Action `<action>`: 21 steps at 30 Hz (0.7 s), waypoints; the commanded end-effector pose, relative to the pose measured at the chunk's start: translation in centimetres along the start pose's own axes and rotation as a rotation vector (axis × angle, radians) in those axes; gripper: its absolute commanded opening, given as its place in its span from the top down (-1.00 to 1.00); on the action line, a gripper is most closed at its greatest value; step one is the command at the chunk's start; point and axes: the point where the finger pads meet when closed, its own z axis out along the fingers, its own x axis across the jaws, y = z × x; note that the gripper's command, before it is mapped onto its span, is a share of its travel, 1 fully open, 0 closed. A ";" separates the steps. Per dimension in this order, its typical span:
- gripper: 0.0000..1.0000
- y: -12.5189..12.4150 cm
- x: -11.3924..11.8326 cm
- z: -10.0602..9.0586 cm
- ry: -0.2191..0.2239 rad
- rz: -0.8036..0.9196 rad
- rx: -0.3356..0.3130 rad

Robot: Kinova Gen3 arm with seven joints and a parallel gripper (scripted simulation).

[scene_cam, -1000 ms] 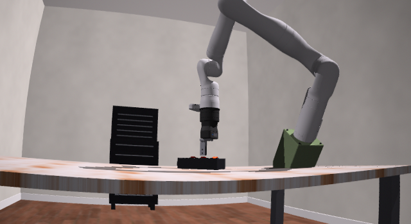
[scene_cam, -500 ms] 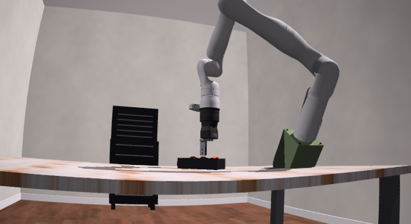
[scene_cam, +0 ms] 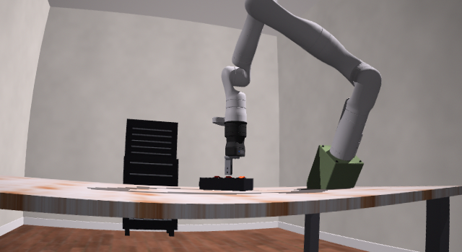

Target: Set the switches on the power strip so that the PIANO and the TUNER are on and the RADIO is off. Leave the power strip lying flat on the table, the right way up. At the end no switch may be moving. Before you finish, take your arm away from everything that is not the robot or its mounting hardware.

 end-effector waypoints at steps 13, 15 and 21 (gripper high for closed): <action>1.00 -0.1 0.0 0.3 0.000 0.000 0.002; 1.00 -0.1 0.0 0.4 0.000 0.000 0.002; 1.00 -0.1 0.0 0.6 0.000 0.000 0.002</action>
